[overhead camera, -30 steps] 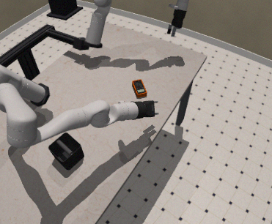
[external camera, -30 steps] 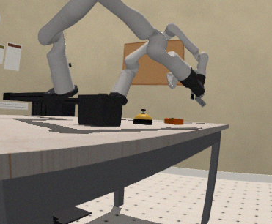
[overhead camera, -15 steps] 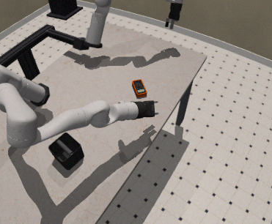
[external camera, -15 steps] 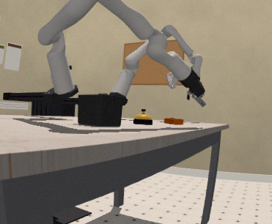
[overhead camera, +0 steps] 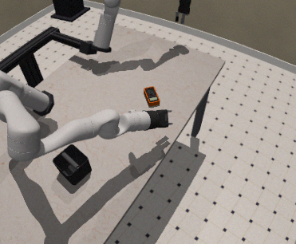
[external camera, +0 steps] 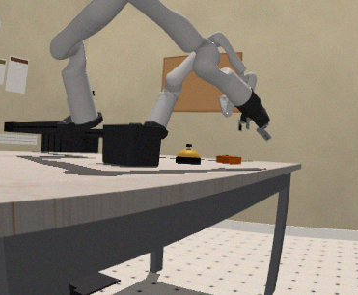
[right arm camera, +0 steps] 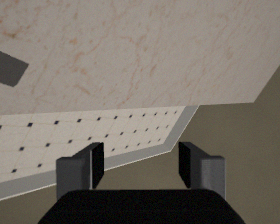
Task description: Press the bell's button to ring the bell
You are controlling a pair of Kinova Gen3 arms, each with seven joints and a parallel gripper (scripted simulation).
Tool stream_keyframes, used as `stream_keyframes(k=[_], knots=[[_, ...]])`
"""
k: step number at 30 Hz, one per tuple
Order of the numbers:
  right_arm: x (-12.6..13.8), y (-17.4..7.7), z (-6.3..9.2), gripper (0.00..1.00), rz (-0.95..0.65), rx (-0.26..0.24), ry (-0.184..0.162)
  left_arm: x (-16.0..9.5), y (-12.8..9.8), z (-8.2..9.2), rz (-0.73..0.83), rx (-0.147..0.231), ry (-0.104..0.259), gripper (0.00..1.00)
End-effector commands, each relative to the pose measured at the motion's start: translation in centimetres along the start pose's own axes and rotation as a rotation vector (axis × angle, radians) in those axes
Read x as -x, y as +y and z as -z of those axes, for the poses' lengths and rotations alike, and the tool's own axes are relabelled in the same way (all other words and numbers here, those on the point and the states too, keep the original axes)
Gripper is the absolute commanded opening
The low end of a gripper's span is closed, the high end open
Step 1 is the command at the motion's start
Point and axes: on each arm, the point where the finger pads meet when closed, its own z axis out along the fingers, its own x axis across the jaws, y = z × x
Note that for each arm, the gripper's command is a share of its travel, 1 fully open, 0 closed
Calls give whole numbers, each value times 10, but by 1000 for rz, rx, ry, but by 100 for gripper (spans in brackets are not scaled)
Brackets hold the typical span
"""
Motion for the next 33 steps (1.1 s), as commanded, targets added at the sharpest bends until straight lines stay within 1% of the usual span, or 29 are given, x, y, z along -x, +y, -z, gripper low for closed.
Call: stream_keyframes(k=[1,2,4,5,7,19,21,22,24,33], knots=[[-1,1,0,100,2,2,1,-18,5,8,25,16,-1,100],[-1,1,0,100,2,2,1,-24,6,10,35,21,0,100],[-1,1,0,100,2,2,1,-24,6,10,35,21,0,100],[-1,1,0,100,2,2,1,-40,9,16,56,34,2,100],[-1,1,0,100,2,2,1,-46,10,19,65,39,3,100],[-1,1,0,100,2,2,1,-131,13,53,181,111,30,100],[-1,1,0,100,2,2,1,-131,13,53,181,111,30,100],[-1,1,0,100,2,2,1,-143,12,59,198,122,36,100],[-1,1,0,100,2,2,1,-152,11,63,211,131,40,100],[-1,1,0,100,2,2,1,-212,-2,91,294,186,81,100]])
